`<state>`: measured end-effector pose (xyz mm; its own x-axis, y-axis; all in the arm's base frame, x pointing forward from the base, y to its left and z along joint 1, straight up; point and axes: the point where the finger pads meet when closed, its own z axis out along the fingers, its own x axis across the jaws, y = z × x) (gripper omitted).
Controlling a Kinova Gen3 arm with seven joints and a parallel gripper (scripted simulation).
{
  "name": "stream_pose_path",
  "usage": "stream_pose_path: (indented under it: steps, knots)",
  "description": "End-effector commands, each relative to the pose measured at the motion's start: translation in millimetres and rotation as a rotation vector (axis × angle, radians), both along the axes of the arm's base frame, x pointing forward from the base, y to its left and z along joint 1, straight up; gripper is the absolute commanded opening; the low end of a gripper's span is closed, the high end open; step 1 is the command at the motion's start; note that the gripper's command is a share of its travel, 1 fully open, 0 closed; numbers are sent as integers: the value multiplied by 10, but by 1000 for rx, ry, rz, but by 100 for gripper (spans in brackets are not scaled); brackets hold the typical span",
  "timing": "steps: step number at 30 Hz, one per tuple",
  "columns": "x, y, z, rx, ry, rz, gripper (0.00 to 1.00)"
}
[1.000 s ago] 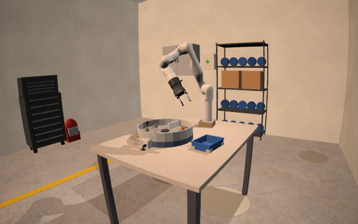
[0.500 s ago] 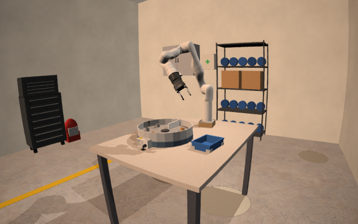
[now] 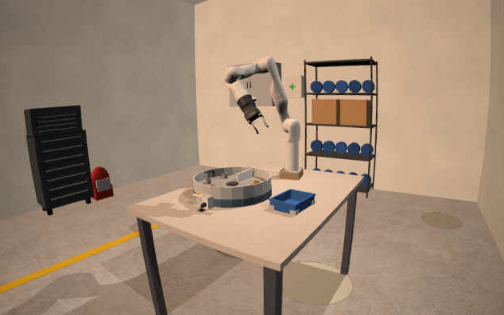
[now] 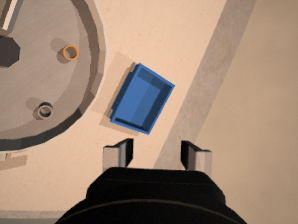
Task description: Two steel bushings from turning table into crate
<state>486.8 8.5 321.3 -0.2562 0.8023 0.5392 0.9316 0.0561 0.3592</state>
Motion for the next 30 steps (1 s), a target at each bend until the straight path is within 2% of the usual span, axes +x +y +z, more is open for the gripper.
stream_pose_path:
  steps: [1, 13, 18, 30]
  knots:
    - [-79, -108, 294, -13, -24, -11, 100]
    - [-79, -108, 294, -13, -24, -11, 100]
    - [-80, -108, 296, -222, 82, -23, 100]
    - [-80, -108, 296, -222, 82, -23, 100]
